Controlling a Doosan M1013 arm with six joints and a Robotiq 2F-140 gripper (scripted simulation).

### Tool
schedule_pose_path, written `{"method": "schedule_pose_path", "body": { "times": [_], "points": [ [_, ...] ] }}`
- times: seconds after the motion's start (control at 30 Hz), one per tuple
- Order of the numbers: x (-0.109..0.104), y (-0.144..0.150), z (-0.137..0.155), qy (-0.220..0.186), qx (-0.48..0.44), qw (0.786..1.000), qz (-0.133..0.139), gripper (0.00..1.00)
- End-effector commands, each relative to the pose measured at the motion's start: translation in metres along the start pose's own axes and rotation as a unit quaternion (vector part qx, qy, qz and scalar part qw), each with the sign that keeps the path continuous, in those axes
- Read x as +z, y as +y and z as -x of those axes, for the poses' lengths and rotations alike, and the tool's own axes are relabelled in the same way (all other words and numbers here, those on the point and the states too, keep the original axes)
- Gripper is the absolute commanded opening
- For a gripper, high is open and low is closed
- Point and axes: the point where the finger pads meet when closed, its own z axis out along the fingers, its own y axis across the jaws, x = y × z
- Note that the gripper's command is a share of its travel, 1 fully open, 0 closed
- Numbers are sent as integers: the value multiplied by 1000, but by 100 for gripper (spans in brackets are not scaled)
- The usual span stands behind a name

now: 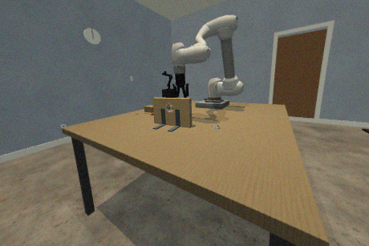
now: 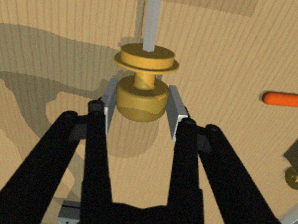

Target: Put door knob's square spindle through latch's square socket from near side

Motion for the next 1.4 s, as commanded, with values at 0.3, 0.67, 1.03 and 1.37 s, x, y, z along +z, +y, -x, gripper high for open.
{"method": "schedule_pose_path", "body": {
  "times": [0.3,0.67,1.03,1.37],
  "points": [
    [0,0,-4,0,0,1000,0,42],
    [-1,0,-5,0,0,1000,0,42],
    [-1,0,-7,0,0,1000,0,42],
    [-1,0,-10,0,0,1000,0,42]
  ]
}}
